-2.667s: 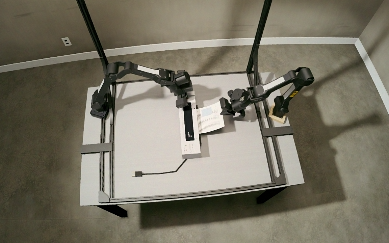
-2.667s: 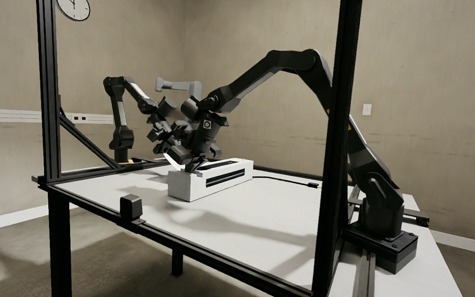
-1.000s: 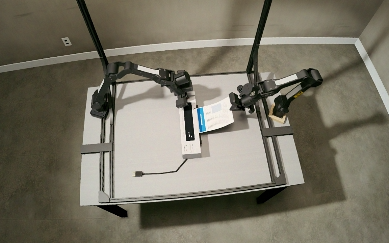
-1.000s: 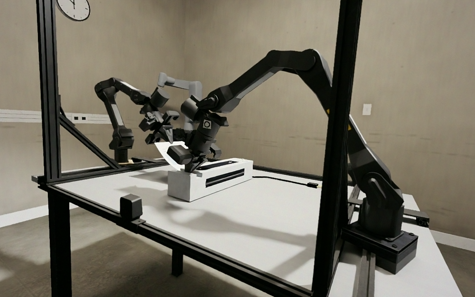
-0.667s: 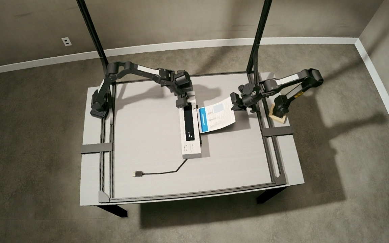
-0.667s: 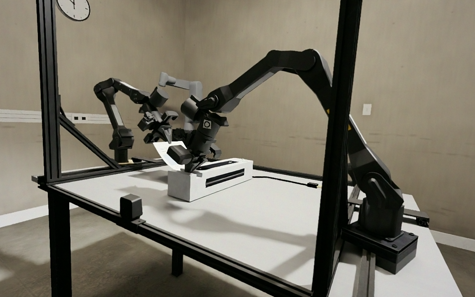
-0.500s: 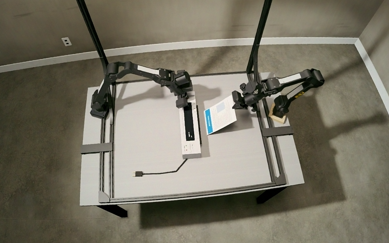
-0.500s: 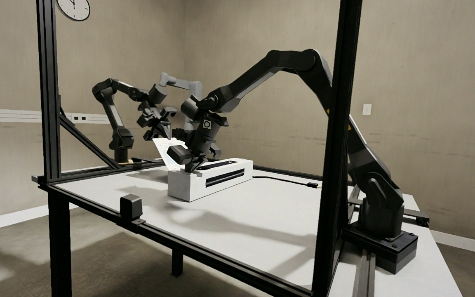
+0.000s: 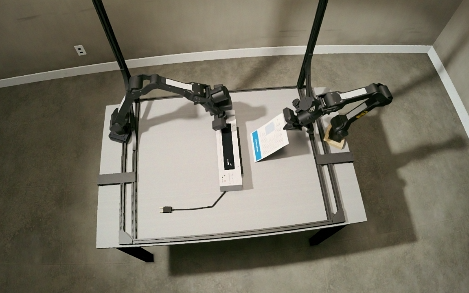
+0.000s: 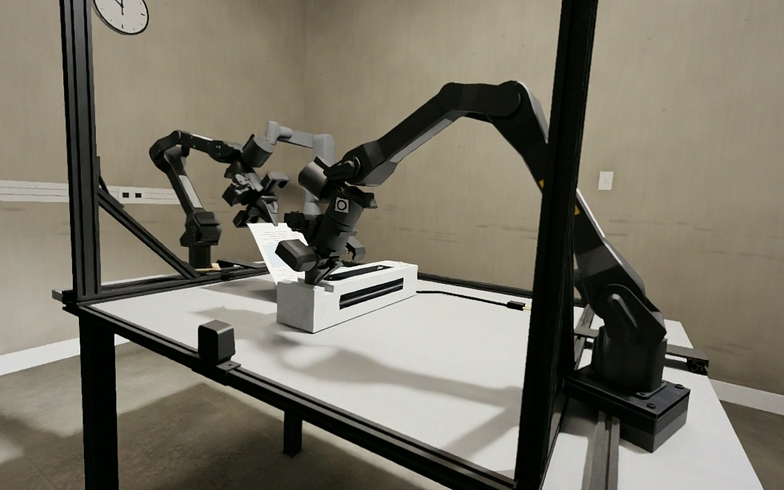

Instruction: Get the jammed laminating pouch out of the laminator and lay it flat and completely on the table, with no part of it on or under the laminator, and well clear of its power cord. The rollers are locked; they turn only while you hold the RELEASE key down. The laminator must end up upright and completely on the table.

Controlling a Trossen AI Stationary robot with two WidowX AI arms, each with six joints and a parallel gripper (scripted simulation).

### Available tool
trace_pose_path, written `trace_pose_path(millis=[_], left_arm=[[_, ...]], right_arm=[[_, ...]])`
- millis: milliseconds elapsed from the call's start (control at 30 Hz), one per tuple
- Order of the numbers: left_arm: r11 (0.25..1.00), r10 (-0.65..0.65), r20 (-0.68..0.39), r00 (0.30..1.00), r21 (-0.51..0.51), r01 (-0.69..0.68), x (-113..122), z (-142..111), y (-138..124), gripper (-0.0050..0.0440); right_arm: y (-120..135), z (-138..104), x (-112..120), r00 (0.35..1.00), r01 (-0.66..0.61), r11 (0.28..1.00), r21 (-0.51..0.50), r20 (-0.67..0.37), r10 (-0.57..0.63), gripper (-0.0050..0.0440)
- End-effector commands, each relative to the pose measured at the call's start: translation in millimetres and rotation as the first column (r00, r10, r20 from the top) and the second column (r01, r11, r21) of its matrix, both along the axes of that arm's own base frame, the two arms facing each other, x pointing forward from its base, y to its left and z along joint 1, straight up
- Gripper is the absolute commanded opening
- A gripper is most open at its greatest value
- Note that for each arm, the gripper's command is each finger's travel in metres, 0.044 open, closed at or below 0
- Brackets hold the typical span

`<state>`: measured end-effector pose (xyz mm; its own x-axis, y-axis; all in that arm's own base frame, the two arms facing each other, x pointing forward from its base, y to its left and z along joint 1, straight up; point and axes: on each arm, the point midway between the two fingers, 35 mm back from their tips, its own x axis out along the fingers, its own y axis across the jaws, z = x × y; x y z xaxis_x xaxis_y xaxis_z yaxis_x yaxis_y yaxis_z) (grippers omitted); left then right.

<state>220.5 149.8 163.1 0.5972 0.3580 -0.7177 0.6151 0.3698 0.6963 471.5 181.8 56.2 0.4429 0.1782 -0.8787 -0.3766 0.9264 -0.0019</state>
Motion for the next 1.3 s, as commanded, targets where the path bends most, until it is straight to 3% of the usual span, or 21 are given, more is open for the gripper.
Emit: trace_pose_path(millis=[0, 333, 367, 833, 900, 933, 1033, 1267], left_arm=[[1.0, -0.003, 0.027, 1.0, 0.019, 0.002, -1, 15, 0, -0.005], [1.0, -0.003, 0.027, 1.0, 0.019, 0.002, -1, 15, 0, -0.005], [1.0, 0.0, 0.012, 1.0, 0.008, 0.0, -1, 9, -1, -0.005], [1.0, 0.0, 0.012, 1.0, 0.008, 0.0, -1, 9, -1, -0.005], [1.0, 0.0, 0.012, 1.0, 0.008, 0.0, -1, 9, -1, -0.005], [1.0, 0.0, 0.011, 1.0, 0.008, 0.0, -2, 9, -1, -0.005], [1.0, 0.0, 0.011, 1.0, 0.008, 0.0, -2, 9, -1, -0.005], [1.0, 0.0, 0.011, 1.0, 0.008, 0.0, -2, 9, -1, -0.005]], right_arm=[[-1, -10, -3, 1.0, 0.003, 1.0, -0.009, -0.026, -0.003, -0.005], [-1, -10, -3, 1.0, 0.003, 1.0, -0.009, -0.026, -0.003, -0.005], [-2, 18, -4, 1.0, 0.0, 1.0, 0.009, 0.025, 0.0, -0.005], [-43, 87, -107, 1.0, 0.003, 1.0, -0.009, -0.025, -0.003, -0.005], [-43, 87, -107, 1.0, 0.003, 1.0, -0.009, -0.025, -0.003, -0.005], [-35, 73, -89, 1.0, 0.002, 1.0, -0.009, -0.024, -0.002, -0.005], [-44, 88, -110, 1.0, 0.003, 1.0, -0.011, -0.031, -0.003, -0.005], [-44, 88, -110, 1.0, 0.003, 1.0, -0.011, -0.031, -0.003, -0.005]])
